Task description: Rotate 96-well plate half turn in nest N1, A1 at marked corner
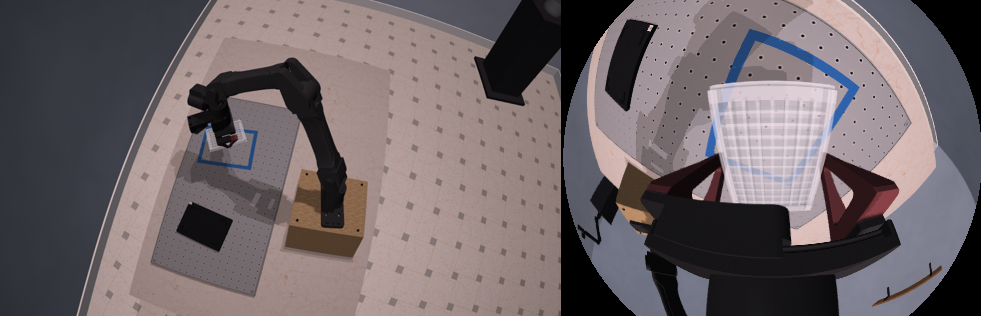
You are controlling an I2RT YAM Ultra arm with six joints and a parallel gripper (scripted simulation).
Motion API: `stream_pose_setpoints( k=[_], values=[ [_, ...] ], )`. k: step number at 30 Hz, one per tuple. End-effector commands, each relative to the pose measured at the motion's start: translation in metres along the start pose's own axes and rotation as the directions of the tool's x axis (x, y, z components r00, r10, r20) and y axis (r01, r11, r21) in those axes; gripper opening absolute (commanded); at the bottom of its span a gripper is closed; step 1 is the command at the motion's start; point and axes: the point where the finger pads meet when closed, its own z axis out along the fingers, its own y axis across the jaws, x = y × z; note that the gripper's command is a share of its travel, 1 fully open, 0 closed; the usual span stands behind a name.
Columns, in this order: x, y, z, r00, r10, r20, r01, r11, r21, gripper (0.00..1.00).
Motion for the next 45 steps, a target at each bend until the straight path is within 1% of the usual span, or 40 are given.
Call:
stream_pose_setpoints(
  k=[1, 29, 33, 35, 37, 41, 45],
  values=[
    [-0.0101, -0.0074, -0.0236, 0.998, -0.008, 0.056, 0.006, 0.999, 0.039, 0.0],
    [-0.0101, -0.0074, -0.0236, 0.998, -0.008, 0.056, 0.006, 0.999, 0.039, 0.0],
    [-0.0099, -0.0072, -0.0236, 0.989, -0.141, 0.049, 0.139, 0.989, 0.045, 0.0],
    [-0.0099, -0.0072, -0.0236, 0.989, -0.141, 0.049, 0.139, 0.989, 0.045, 0.0],
    [-0.0099, -0.0072, -0.0236, 0.977, -0.207, 0.046, 0.205, 0.978, 0.048, 0.0],
    [-0.0099, -0.0072, -0.0236, 0.941, -0.335, 0.04, 0.333, 0.941, 0.054, 0.0],
    [-0.0099, -0.0071, -0.0236, 0.889, -0.457, 0.032, 0.455, 0.888, 0.058, 0.0]
  ],
)
